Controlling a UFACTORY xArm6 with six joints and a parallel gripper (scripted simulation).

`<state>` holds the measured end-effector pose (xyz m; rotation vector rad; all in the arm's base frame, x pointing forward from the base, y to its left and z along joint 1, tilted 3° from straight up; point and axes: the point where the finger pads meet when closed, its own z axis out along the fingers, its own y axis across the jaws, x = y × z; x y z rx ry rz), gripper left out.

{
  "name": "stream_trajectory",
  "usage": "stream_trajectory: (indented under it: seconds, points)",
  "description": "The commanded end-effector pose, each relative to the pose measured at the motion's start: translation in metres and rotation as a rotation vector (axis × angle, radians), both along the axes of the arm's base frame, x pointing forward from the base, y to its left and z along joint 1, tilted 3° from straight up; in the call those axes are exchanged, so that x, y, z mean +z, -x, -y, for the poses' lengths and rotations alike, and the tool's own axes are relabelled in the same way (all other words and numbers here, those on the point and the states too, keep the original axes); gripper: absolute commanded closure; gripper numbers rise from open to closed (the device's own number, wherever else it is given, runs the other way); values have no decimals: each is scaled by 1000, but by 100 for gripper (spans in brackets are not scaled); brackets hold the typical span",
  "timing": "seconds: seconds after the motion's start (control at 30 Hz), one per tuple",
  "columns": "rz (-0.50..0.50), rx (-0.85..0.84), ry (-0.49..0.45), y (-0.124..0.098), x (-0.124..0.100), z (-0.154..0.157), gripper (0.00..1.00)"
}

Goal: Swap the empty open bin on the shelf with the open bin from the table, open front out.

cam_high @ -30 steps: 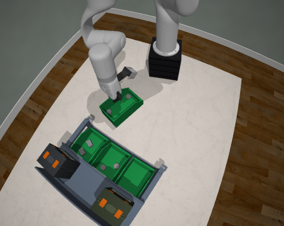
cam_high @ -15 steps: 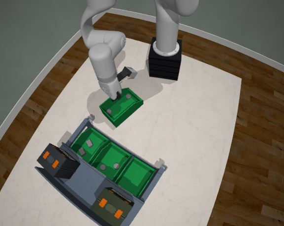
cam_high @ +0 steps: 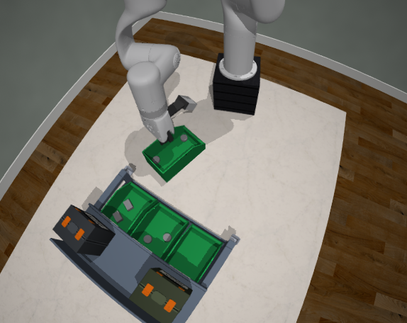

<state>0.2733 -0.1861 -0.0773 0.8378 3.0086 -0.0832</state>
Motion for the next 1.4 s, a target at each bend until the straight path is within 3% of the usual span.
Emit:
stream_trajectory:
  seconds: [0.0, 0.5, 1.03, 1.37]
  points:
    - [2, 0, 2, -1, 1, 1, 100]
    - [2, 0, 2, -1, 4, 0, 100]
    - [2, 0, 2, -1, 24, -1, 100]
    - [2, 0, 2, -1, 59, -3, 100]
